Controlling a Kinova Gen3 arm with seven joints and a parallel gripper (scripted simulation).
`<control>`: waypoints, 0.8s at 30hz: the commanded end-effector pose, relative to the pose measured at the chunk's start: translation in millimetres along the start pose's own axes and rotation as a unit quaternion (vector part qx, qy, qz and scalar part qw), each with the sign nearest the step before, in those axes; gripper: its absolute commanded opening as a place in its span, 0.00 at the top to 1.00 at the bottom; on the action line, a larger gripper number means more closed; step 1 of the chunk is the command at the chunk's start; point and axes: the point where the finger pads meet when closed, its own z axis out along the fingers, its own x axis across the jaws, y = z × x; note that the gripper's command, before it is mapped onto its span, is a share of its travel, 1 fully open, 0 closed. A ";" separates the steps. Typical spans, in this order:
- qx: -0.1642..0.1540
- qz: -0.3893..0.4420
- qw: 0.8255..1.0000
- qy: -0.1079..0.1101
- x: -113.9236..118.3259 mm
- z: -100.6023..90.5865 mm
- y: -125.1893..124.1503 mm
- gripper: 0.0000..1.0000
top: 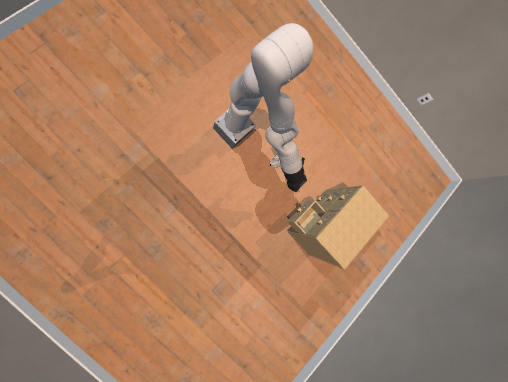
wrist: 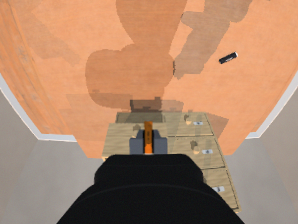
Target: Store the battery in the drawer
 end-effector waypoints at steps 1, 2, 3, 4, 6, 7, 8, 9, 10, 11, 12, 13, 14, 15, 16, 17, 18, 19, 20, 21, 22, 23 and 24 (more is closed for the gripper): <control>-0.002 0.001 1.000 0.001 0.0 1.7 2.1 0.76; -0.002 0.001 1.000 0.001 0.0 2.6 3.1 0.76; -0.002 0.001 1.000 0.001 0.0 2.7 3.2 0.76; -0.003 0.001 1.000 0.001 0.0 2.9 3.4 0.76; -0.003 0.001 1.000 0.001 0.0 3.2 3.8 0.76; -0.004 0.001 1.000 0.000 0.1 3.4 4.0 0.76; -0.004 0.001 1.000 0.000 0.1 3.7 4.3 0.76; -0.005 0.001 1.000 0.000 0.1 3.9 4.5 0.76; -0.005 0.001 1.000 0.000 0.1 3.9 4.5 0.76; -0.005 0.001 1.000 0.000 0.1 3.9 4.5 0.76; -0.005 0.001 1.000 0.000 0.1 4.2 4.8 0.76; -0.006 0.001 1.000 -0.001 0.1 4.4 5.1 0.76; -0.006 0.000 1.000 -0.001 0.1 4.7 5.4 0.76; -0.007 0.000 1.000 -0.001 0.1 5.0 5.7 0.76; -0.007 0.000 1.000 -0.002 0.0 5.4 6.1 0.76; -0.008 0.000 1.000 -0.002 0.0 5.7 6.4 0.76; -0.008 0.000 1.000 -0.003 -0.1 6.7 7.4 0.76; -0.008 0.000 1.000 -0.003 -0.1 9.8 10.7 0.76; -0.008 0.000 1.000 -0.003 -0.2 13.1 14.1 0.76; -0.008 0.000 1.000 -0.003 -0.2 16.4 17.7 0.76; -0.008 0.000 1.000 -0.003 -0.3 19.8 21.3 0.76; -0.008 0.000 1.000 -0.003 -0.3 23.3 24.9 0.76; -0.008 0.000 1.000 -0.003 -0.4 26.8 28.6 0.76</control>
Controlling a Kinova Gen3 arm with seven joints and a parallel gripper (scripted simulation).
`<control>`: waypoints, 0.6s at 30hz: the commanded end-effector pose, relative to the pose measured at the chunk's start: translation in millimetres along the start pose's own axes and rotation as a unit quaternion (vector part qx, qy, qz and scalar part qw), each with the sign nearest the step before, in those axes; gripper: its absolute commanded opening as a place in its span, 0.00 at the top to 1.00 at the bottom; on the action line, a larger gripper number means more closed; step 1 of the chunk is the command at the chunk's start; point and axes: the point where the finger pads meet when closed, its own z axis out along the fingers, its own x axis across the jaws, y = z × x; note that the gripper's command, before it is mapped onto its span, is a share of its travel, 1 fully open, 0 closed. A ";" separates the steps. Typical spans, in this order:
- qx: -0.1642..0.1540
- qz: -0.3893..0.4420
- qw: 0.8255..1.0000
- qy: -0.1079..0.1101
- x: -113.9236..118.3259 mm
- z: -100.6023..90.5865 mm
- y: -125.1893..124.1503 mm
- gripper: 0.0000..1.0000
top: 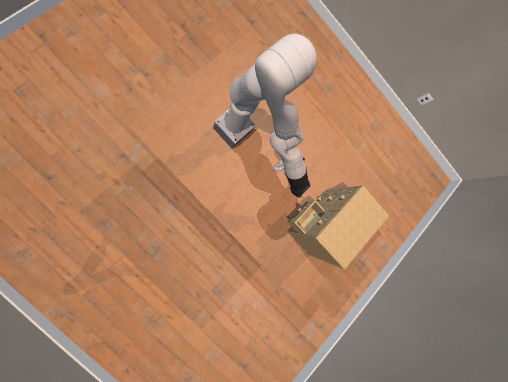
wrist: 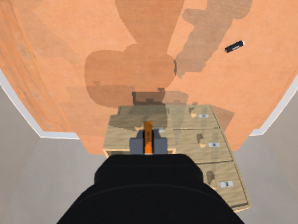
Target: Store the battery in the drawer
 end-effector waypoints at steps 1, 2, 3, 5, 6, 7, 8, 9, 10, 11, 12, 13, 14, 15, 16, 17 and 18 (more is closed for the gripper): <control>-0.002 -0.003 1.000 0.006 6.0 12.8 12.5 0.76; -0.002 -0.003 1.000 0.006 6.0 16.4 16.2 0.76; -0.002 -0.003 1.000 0.006 6.0 16.4 16.2 0.76; -0.002 -0.003 1.000 0.006 6.0 20.0 20.0 0.76; -0.002 -0.003 1.000 0.006 6.1 23.7 23.7 0.76; -0.002 -0.003 1.000 0.006 6.1 27.3 27.4 0.76; -0.002 -0.003 1.000 0.006 6.1 30.8 31.1 0.76; -0.002 -0.003 1.000 0.006 6.2 34.3 34.7 0.76; -0.002 -0.003 1.000 0.006 6.2 37.8 38.2 0.76; -0.002 -0.003 1.000 0.006 6.2 41.2 41.7 0.76; -0.002 -0.003 1.000 0.006 6.3 44.5 45.1 0.76; -0.002 -0.003 1.000 0.006 6.3 47.7 48.4 0.76; -0.002 -0.003 1.000 0.006 6.3 50.8 51.6 0.76; -0.002 -0.003 1.000 0.006 6.3 53.8 54.7 0.76; -0.002 -0.003 1.000 0.006 6.4 56.7 57.7 0.76; -0.002 -0.003 1.000 0.006 6.4 59.4 60.5 0.76; -0.002 -0.003 1.000 0.006 6.4 62.0 63.1 0.76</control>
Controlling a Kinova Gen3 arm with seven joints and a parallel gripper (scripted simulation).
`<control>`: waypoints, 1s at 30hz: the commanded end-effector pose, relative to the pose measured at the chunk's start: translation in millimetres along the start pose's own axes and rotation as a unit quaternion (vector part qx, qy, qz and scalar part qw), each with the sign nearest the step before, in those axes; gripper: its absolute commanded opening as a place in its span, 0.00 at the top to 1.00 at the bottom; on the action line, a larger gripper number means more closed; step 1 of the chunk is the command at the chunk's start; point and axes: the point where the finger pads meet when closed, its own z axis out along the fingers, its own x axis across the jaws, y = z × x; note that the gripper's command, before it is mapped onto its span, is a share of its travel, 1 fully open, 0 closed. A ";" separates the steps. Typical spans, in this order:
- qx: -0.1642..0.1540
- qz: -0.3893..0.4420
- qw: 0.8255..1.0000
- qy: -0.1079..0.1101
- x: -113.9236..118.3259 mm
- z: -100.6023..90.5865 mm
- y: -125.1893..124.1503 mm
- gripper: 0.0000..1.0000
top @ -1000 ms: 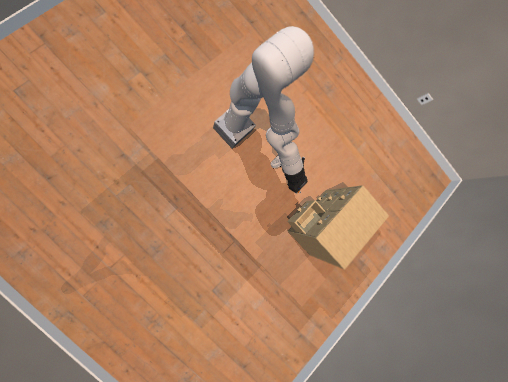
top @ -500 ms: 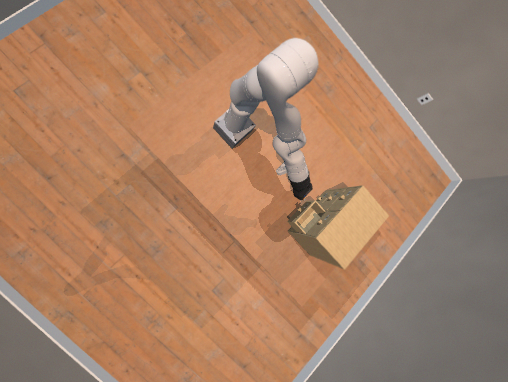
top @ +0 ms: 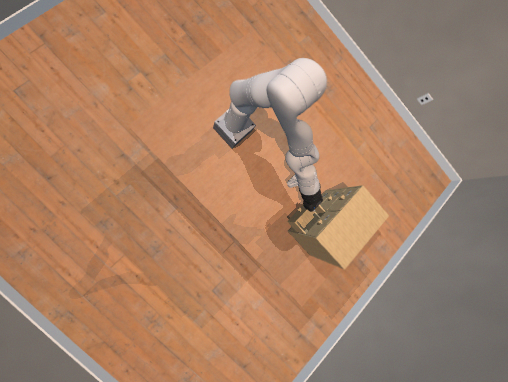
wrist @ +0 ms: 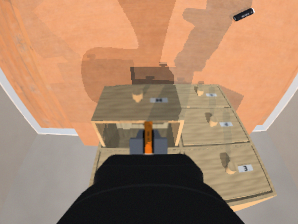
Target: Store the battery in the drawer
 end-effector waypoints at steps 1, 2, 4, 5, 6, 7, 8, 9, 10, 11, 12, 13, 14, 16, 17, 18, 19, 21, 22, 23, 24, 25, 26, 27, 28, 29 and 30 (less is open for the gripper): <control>0.000 -0.003 1.000 0.006 7.7 11.1 8.7 0.76; 0.000 -0.003 1.000 0.006 7.7 11.1 8.7 0.76; 0.000 -0.003 1.000 0.006 7.7 13.4 11.0 0.76; 0.000 -0.003 1.000 0.006 7.7 15.6 13.2 0.76; 0.000 -0.003 1.000 0.006 7.8 17.5 15.2 0.76; 0.000 -0.003 1.000 0.006 7.8 19.4 17.1 0.76; 0.000 -0.003 1.000 0.006 7.8 21.0 18.8 0.76; 0.000 -0.003 1.000 0.006 7.8 22.5 20.3 0.76; 0.000 -0.003 1.000 0.006 7.8 23.8 21.7 0.76; 0.000 -0.003 1.000 0.006 7.9 25.0 22.8 0.76; 0.000 -0.003 1.000 0.006 7.9 26.0 23.9 0.76; 0.000 -0.003 1.000 0.006 7.9 26.9 24.7 0.76; 0.000 -0.003 1.000 0.006 7.9 27.6 25.5 0.76; 0.000 -0.003 1.000 0.006 7.9 28.6 26.5 0.76; 0.000 -0.003 1.000 0.006 7.9 28.9 26.8 0.76; 0.000 -0.003 1.000 0.006 7.9 29.1 27.1 0.76; 0.000 -0.003 1.000 0.006 7.9 29.1 27.1 0.76; 0.000 -0.003 1.000 0.006 7.9 29.3 27.2 0.76; 0.000 -0.003 1.000 0.006 7.9 29.3 27.3 0.76; 0.000 -0.003 1.000 0.006 7.9 29.4 27.3 0.76; 0.000 -0.003 1.000 0.006 7.9 29.4 27.3 0.76; 0.000 -0.003 1.000 0.006 7.9 29.4 27.3 0.76; 0.000 -0.003 1.000 0.006 7.9 29.4 27.3 0.76; 0.000 -0.003 1.000 0.006 7.9 29.4 27.3 0.76; 0.000 -0.003 1.000 0.006 7.9 29.4 27.3 0.76; 0.000 -0.003 1.000 0.006 7.9 29.4 27.3 0.76; 0.000 -0.003 1.000 0.006 7.9 29.4 27.3 0.76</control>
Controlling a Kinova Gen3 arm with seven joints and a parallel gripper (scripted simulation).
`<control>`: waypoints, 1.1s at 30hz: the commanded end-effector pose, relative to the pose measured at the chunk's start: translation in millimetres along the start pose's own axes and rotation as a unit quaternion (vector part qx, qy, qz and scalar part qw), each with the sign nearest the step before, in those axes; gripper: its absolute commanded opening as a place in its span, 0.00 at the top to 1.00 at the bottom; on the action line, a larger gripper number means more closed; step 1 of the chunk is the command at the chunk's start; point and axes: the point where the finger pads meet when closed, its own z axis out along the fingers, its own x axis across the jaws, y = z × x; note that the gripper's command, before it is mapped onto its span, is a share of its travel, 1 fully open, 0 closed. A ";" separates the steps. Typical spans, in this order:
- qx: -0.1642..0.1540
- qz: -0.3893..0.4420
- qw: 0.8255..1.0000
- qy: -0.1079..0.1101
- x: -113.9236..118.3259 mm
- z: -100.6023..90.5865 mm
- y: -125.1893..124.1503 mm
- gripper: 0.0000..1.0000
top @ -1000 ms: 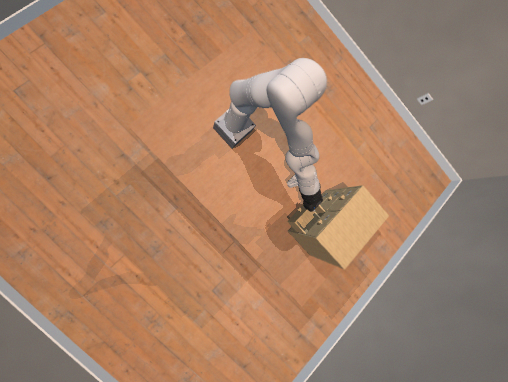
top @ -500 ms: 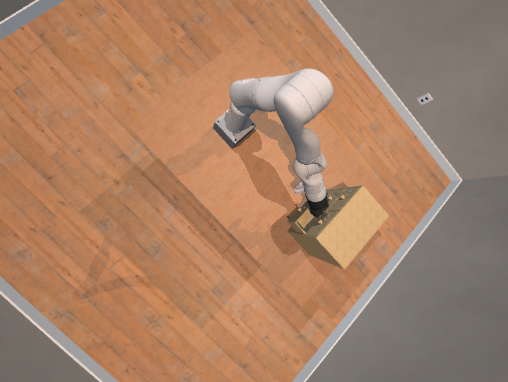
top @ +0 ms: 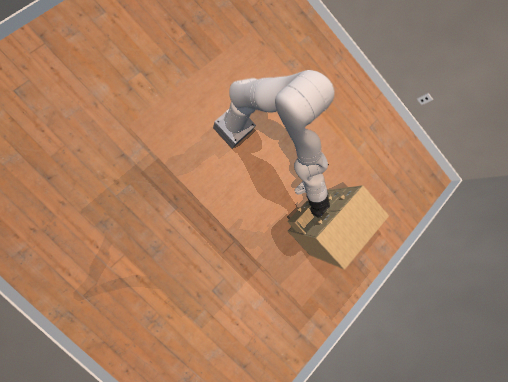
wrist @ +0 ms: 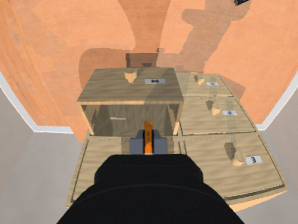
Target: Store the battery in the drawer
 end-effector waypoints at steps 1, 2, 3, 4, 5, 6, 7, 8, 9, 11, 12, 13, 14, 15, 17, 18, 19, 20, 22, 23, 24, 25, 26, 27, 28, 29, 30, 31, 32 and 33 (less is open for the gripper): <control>-0.001 0.000 1.000 0.000 0.0 -0.2 1.0 0.76; -0.001 0.000 1.000 0.000 0.0 -0.2 1.0 0.76; -0.001 0.000 1.000 0.000 0.0 -0.2 1.0 0.76; -0.001 0.000 1.000 0.000 0.0 -0.2 1.0 0.76; -0.001 0.000 1.000 0.000 0.0 -0.2 1.0 0.76; -0.001 0.000 1.000 0.000 0.0 -0.2 1.0 0.76; -0.001 0.000 1.000 0.000 0.0 -0.2 1.0 0.76; -0.001 0.000 1.000 0.000 0.0 -0.2 1.0 0.76; -0.001 0.000 1.000 0.000 0.0 -0.2 1.0 0.76; -0.001 0.000 1.000 0.000 0.0 -0.2 1.0 0.76; -0.001 0.000 1.000 0.000 0.0 -0.2 1.0 0.76; -0.001 0.000 1.000 0.000 0.0 -0.2 1.0 0.76; -0.001 0.000 1.000 0.000 0.0 -0.2 1.0 0.76; -0.001 0.000 1.000 0.000 0.0 -0.2 1.0 0.70; -0.001 0.000 1.000 0.000 0.0 -0.2 1.0 0.64; -0.001 0.000 1.000 0.000 0.0 -0.2 1.0 0.64; -0.001 0.000 1.000 0.000 0.0 -0.2 1.0 0.58; -0.001 0.000 1.000 0.000 0.0 -0.2 1.0 0.58; -0.001 0.000 1.000 0.000 0.0 -0.2 1.0 0.52; -0.001 0.000 1.000 0.000 0.0 -0.2 1.0 0.52; -0.001 0.000 1.000 0.000 0.0 -0.2 1.0 0.52; -0.001 0.000 1.000 0.000 0.0 -0.2 1.0 0.46; -0.001 0.000 1.000 0.000 0.0 -0.2 1.0 0.46; -0.001 0.000 1.000 0.000 0.0 -0.2 1.0 0.00; -0.001 0.000 1.000 0.000 0.0 -0.2 1.0 0.00; -0.001 0.000 1.000 0.000 0.0 -0.2 1.0 0.00; -0.001 0.000 1.000 0.000 0.0 -0.2 1.0 0.00; -0.001 0.000 1.000 0.000 0.0 -0.2 1.0 0.00; -0.001 0.000 1.000 0.000 0.0 -0.2 1.0 0.00; -0.001 0.000 1.000 0.000 0.0 -0.2 1.0 0.00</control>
